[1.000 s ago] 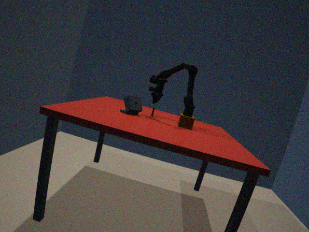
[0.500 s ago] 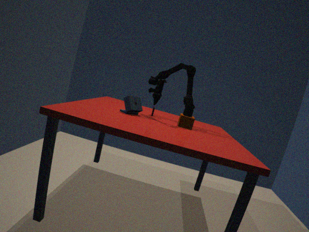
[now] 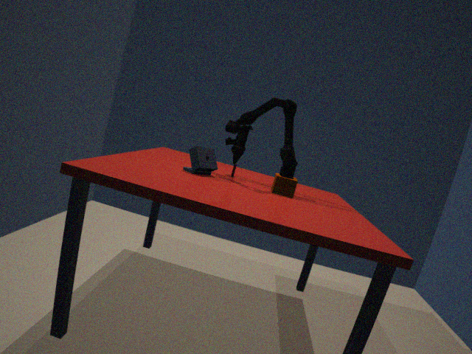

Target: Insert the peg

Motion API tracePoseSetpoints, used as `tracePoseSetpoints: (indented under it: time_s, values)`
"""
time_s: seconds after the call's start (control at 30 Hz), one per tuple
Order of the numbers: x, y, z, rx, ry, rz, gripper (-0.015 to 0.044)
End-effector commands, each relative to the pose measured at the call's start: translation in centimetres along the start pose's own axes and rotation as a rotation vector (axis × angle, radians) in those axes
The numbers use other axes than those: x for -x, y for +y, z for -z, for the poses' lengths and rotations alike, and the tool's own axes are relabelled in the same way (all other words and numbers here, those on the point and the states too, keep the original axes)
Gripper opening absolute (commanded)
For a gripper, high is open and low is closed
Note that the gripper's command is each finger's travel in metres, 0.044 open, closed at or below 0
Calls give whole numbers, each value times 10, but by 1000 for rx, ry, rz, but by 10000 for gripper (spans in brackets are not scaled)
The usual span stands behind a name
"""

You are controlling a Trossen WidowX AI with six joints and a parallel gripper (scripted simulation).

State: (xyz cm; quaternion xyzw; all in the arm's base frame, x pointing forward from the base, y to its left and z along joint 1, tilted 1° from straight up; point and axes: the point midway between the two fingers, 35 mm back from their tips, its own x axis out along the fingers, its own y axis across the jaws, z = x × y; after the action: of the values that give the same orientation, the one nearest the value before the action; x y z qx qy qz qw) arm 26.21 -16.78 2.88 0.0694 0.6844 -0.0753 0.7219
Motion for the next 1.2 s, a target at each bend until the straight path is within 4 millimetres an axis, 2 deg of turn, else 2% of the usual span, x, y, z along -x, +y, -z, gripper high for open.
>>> tracePoseSetpoints:
  time_s: [0.0, 0.6, 0.9, 1.17]
  values:
    - [-11, 2, 3, 3, 15, -11, 440]
    - [-40, 3, 5, 3, 15, -11, 440]
    - [-41, 3, 6, 3, 15, -11, 440]
    - [-38, 2, 4, 2, 7, -3, 230]
